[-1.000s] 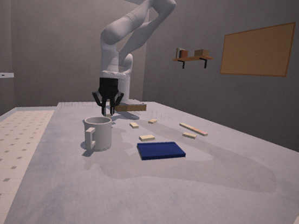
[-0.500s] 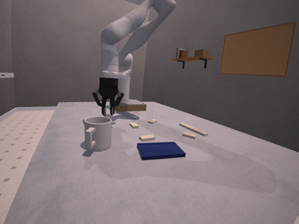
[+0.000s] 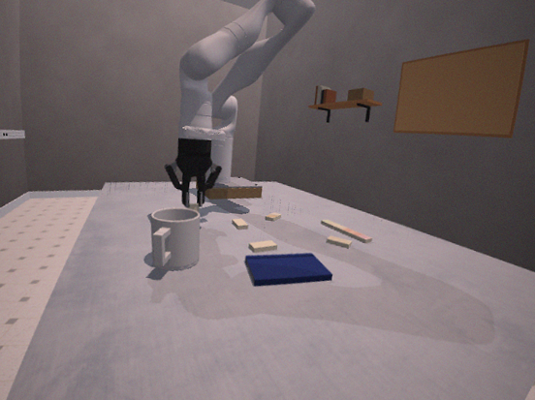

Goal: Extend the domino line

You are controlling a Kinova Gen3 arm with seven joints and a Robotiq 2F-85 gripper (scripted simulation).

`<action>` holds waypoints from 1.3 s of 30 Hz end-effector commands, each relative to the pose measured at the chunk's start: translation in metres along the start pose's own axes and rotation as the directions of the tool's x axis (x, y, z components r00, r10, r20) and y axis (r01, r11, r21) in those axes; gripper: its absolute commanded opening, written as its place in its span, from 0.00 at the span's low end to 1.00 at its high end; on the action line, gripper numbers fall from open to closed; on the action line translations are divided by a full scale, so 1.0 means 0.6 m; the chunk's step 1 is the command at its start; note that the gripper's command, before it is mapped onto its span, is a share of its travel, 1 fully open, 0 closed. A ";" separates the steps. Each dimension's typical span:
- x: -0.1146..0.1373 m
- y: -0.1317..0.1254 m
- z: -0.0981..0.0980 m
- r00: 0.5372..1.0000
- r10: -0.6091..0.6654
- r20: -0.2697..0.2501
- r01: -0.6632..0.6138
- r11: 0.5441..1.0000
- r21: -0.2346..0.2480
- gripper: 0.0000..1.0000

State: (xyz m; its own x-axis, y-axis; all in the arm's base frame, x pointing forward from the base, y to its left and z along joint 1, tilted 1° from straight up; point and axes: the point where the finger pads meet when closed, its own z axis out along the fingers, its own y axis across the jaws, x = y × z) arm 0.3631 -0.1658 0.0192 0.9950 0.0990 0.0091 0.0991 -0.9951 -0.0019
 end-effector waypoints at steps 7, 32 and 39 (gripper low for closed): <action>0.000 0.000 -0.001 1.000 0.000 -0.005 0.000 1.000 0.000 0.33; -0.002 0.000 -0.001 1.000 0.000 -0.025 0.000 1.000 0.000 0.33; -0.003 0.000 -0.001 0.999 0.000 -0.035 0.000 1.000 0.000 0.33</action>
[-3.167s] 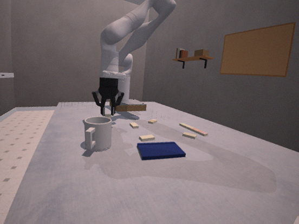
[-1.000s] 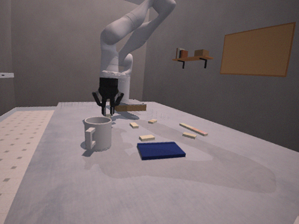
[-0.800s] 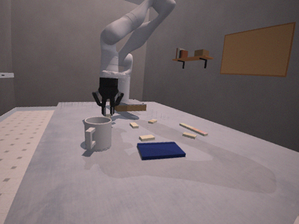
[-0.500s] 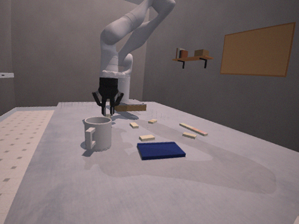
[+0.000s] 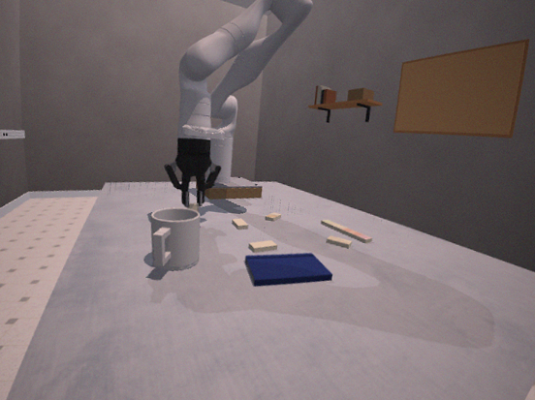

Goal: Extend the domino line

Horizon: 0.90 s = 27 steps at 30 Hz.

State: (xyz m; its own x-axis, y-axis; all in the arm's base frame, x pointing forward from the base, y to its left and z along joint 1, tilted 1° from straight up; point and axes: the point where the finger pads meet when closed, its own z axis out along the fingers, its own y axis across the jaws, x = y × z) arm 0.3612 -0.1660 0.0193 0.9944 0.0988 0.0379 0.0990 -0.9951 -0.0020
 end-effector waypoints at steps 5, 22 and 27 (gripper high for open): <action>-0.001 0.000 -0.001 1.000 0.000 -0.014 0.000 1.000 0.000 0.33; -0.004 0.000 -0.001 0.999 0.000 -0.043 0.000 1.000 0.000 0.33; -0.004 0.000 -0.001 0.999 0.000 -0.049 0.000 1.000 0.000 0.33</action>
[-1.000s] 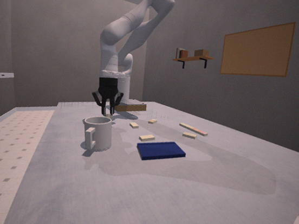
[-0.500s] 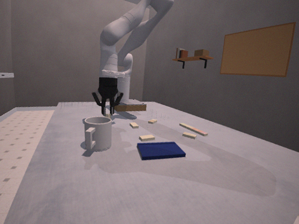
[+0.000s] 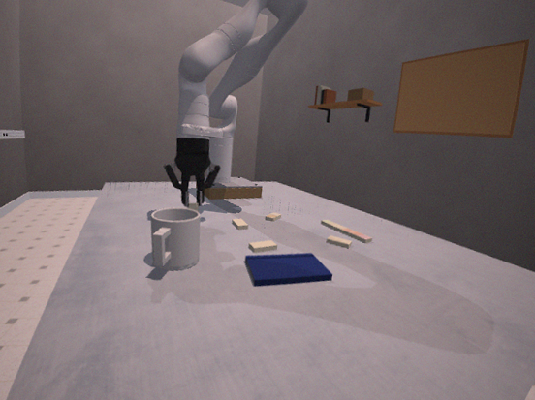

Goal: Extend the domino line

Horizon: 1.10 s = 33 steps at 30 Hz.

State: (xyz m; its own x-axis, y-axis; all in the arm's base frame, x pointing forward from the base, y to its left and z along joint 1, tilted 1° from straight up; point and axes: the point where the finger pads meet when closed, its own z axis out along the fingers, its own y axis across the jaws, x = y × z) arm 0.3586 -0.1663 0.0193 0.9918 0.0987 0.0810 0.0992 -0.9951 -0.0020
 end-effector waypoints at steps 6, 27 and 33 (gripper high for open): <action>-0.001 0.000 -0.001 1.000 0.000 -0.020 0.000 1.000 0.000 0.33; -0.006 0.000 -0.001 0.998 0.000 -0.063 0.000 1.000 -0.001 0.33; -0.007 0.000 -0.001 0.997 0.000 -0.072 0.000 1.000 0.000 0.33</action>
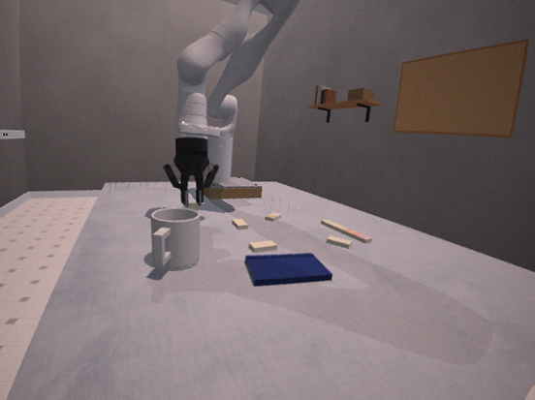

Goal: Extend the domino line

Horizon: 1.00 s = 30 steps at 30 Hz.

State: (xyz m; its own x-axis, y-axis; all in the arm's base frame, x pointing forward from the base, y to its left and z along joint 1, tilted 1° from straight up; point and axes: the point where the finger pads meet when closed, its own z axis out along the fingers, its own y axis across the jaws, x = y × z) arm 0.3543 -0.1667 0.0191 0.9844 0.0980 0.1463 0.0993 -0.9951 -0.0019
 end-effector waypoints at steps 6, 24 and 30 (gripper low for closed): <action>-0.001 0.000 -0.001 1.000 0.000 -0.020 0.000 1.000 0.000 0.33; -0.020 0.000 0.000 0.999 0.000 -0.036 0.000 1.000 -0.001 0.33; -0.031 0.000 0.002 0.999 0.000 -0.036 0.000 1.000 -0.001 0.33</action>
State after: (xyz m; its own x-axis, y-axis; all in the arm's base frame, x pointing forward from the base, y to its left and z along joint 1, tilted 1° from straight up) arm 0.3409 -0.1684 0.0174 0.9779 0.0970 0.1854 0.0990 -0.9951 -0.0014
